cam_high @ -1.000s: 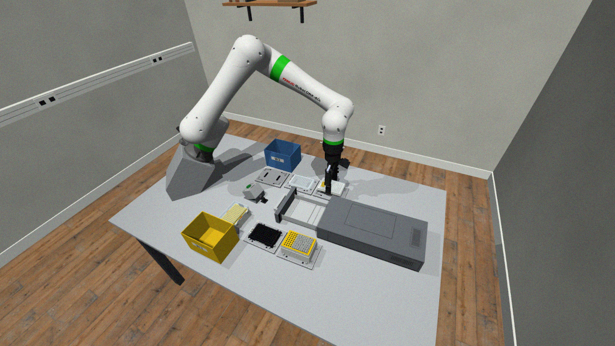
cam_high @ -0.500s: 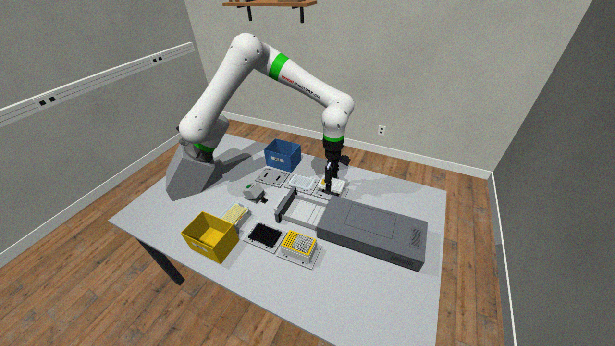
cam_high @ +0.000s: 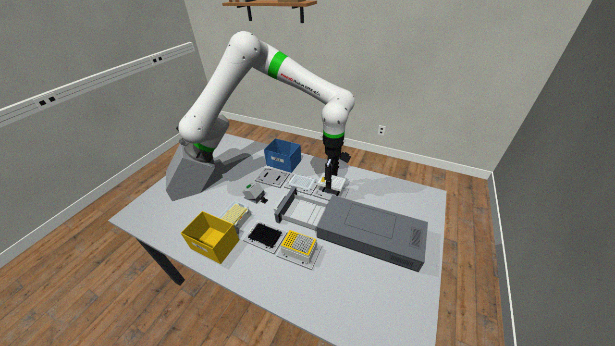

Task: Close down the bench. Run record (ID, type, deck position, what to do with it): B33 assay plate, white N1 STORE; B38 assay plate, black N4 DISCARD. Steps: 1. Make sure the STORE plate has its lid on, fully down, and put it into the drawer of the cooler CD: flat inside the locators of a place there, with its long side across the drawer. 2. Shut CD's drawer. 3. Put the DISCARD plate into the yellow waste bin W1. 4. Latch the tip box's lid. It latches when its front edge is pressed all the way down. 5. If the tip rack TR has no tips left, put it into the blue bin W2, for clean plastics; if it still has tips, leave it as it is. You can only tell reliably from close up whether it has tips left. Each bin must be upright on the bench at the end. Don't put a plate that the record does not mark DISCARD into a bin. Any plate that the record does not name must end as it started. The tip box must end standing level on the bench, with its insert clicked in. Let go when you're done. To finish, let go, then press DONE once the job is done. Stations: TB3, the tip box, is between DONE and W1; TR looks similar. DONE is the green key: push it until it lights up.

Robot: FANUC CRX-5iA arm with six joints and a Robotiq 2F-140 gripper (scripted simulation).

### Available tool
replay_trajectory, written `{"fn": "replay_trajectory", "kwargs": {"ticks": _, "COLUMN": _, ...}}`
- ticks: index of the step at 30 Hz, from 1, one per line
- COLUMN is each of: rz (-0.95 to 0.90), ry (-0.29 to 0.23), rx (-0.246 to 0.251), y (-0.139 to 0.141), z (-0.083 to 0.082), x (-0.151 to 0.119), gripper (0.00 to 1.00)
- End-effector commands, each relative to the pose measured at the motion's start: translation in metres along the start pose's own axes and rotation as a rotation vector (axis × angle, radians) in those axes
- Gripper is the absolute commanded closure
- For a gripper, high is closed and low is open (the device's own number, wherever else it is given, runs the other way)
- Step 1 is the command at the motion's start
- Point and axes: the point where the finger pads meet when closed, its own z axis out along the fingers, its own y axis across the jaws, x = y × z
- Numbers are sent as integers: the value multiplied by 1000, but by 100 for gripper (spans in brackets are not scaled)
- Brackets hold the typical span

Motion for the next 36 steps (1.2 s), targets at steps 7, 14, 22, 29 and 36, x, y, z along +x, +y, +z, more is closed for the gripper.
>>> {"fn": "replay_trajectory", "kwargs": {"ticks": 7, "rz": 0, "ry": 2, "rx": 0, "y": 0, "z": -12, "x": 1, "gripper": 90}}
{"fn": "replay_trajectory", "kwargs": {"ticks": 14, "rz": 0, "ry": 2, "rx": 0, "y": 0, "z": -18, "x": 1, "gripper": 90}}
{"fn": "replay_trajectory", "kwargs": {"ticks": 22, "rz": 0, "ry": 2, "rx": 0, "y": 0, "z": -29, "x": 1, "gripper": 90}}
{"fn": "replay_trajectory", "kwargs": {"ticks": 29, "rz": 0, "ry": 2, "rx": 0, "y": 0, "z": -36, "x": 1, "gripper": 90}}
{"fn": "replay_trajectory", "kwargs": {"ticks": 36, "rz": 0, "ry": 2, "rx": 0, "y": 0, "z": -45, "x": 1, "gripper": 90}}
